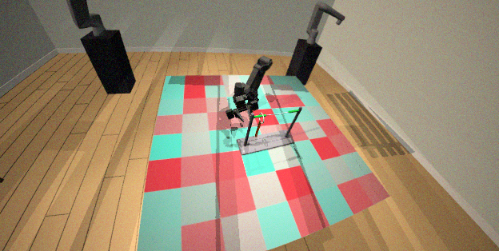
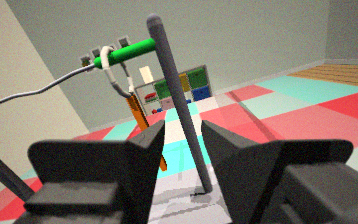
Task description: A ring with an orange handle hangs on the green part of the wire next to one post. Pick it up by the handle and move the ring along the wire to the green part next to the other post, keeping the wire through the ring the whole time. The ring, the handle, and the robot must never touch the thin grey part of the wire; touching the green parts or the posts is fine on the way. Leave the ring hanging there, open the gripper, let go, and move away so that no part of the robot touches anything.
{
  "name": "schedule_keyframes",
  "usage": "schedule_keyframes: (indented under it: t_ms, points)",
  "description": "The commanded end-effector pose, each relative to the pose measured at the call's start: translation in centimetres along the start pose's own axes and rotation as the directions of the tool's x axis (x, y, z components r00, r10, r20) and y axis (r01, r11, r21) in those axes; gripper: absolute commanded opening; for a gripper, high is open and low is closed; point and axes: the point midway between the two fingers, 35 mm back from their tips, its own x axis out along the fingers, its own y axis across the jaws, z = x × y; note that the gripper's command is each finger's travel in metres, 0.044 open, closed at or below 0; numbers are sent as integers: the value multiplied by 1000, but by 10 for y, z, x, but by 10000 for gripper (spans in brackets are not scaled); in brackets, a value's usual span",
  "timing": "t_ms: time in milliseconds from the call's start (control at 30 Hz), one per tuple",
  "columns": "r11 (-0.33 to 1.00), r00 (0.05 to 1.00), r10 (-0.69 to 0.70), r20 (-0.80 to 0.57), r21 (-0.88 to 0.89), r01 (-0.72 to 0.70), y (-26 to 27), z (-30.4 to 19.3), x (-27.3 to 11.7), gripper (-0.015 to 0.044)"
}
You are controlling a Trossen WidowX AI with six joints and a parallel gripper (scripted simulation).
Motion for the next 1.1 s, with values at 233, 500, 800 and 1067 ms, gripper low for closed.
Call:
schedule_keyframes:
  t_ms: [233,500,800,1067]
  points:
    - [997,979,35,-201,-59,-47,11,-104,-37,160]
    - [991,978,14,-207,-131,-42,12,-97,-24,160]
    - [952,983,-30,-180,-305,-26,25,-70,8,160]
    - [944,985,-36,-171,-329,-23,31,-66,13,160]
